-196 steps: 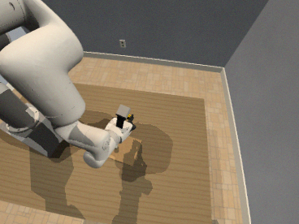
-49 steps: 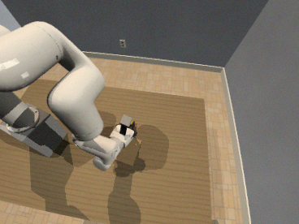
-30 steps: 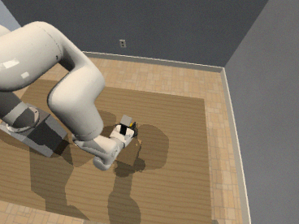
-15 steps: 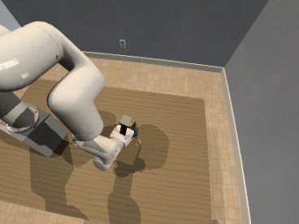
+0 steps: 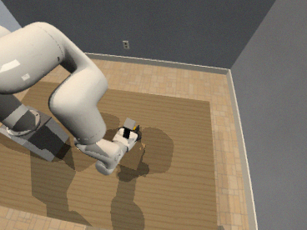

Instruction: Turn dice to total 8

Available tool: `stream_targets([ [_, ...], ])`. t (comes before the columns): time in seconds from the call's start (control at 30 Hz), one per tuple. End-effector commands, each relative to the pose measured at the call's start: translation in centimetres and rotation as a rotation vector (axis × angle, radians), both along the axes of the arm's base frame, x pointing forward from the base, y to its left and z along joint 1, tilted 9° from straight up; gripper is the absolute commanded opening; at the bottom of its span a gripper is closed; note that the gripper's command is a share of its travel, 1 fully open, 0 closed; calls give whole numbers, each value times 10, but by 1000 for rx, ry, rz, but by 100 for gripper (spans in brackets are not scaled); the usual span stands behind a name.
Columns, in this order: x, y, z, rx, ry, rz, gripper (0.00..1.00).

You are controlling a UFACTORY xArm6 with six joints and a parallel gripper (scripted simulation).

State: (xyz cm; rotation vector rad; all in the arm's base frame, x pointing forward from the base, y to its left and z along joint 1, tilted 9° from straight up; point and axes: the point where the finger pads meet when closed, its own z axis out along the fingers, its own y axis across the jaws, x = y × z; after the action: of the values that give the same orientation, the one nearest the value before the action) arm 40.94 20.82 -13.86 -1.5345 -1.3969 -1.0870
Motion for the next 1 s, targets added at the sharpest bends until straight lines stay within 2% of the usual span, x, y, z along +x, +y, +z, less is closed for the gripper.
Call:
stream_targets([
  [0.0,1,0,1,0,-3,0,36],
  [0.37,1,-3,2,0,-3,0,36],
  [0.67,-2,-31,12,0,-3,0,36],
  [0.97,-3,-46,17,0,-3,0,36],
])
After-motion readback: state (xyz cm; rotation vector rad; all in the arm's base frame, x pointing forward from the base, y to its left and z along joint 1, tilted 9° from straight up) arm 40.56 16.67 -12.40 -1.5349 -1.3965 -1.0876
